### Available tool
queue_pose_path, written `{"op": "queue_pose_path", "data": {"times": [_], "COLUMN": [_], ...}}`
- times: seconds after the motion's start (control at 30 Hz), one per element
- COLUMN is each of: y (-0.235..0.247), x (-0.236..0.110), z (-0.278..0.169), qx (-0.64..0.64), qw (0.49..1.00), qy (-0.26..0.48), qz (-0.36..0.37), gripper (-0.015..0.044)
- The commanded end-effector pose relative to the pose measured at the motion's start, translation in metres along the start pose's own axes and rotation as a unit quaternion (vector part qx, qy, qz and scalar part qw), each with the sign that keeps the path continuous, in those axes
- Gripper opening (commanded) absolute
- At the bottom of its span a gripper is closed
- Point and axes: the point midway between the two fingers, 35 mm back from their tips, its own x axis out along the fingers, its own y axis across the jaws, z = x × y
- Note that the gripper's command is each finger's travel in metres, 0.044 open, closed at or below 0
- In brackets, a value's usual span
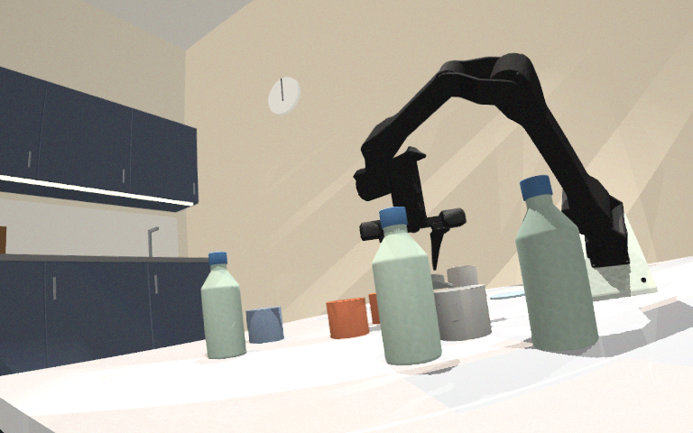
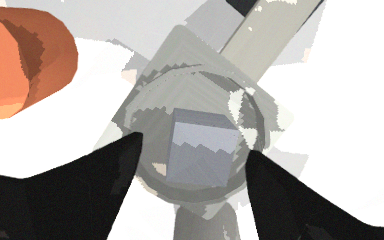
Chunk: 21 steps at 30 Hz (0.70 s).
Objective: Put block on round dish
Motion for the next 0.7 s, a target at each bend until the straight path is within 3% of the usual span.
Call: {"op": "queue_pose_path", "data": {"times": [0.0,0.17,0.3,0.57,0.67], "y": [-0.0014,-0.0017,-0.0017,-0.0017,-0.0012], "x": [0.0093,0.0149,0.0149,0.0149,0.0104], "z": [-0.0017,-0.0020,-0.0020,-0.0020,-0.0016], "qx": [0.004,0.004,0.004,0.004,0.006], "qw": [1.000,1.000,1.000,1.000,1.000], "qy": [0.005,0.005,0.005,0.005,0.003], "qz": [-0.001,-0.001,-0.001,-0.001,0.001], "gripper": [0.0260,0.0260,0.0155,0.0102,0.0023]}}
